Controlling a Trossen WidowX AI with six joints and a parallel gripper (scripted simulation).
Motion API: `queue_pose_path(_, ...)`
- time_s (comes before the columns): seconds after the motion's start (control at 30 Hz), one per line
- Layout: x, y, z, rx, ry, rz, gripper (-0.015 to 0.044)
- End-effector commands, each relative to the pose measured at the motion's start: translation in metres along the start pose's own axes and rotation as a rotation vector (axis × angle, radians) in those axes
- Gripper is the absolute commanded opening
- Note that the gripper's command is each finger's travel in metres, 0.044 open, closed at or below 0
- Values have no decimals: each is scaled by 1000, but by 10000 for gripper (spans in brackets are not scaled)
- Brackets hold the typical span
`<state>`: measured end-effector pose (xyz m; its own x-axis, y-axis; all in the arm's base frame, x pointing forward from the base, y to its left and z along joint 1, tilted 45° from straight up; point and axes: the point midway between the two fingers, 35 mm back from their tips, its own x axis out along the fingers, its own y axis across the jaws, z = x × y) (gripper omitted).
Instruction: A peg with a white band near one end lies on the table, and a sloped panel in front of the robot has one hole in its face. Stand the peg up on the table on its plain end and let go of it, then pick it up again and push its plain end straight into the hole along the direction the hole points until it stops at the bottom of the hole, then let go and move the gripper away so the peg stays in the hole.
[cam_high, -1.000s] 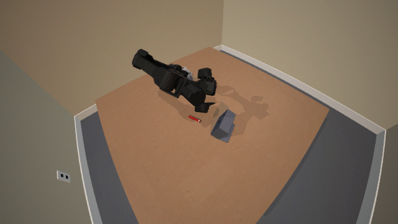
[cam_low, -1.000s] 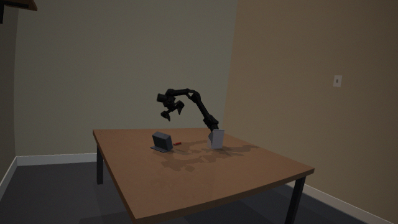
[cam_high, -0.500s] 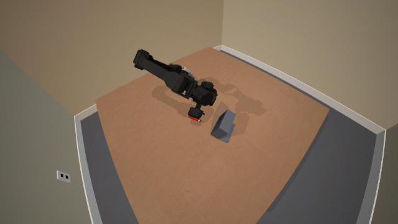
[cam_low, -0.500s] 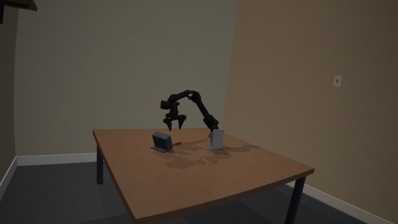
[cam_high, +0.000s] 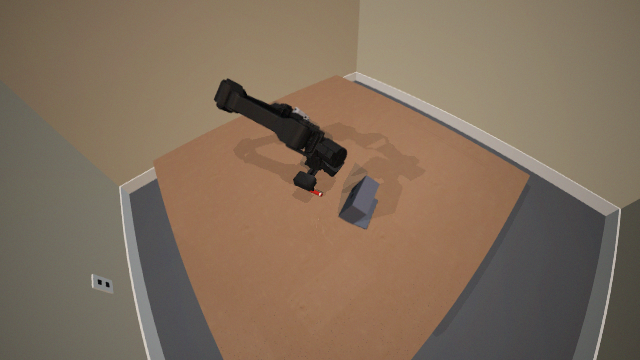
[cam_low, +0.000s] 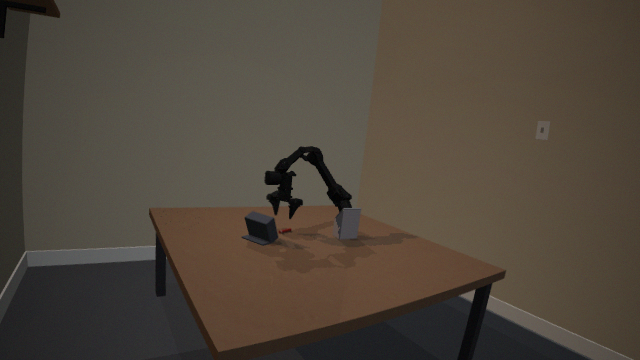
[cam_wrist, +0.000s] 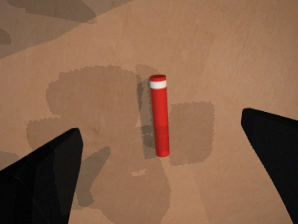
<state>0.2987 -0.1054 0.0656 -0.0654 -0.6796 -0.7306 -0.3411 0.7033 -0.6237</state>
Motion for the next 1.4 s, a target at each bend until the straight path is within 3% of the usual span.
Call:
queue_pose_path(0.0, 2, -2, -3, 6, 13, -32, 440)
queue_pose_path(1.37, 64, -4, -3, 7, 13, -32, 440)
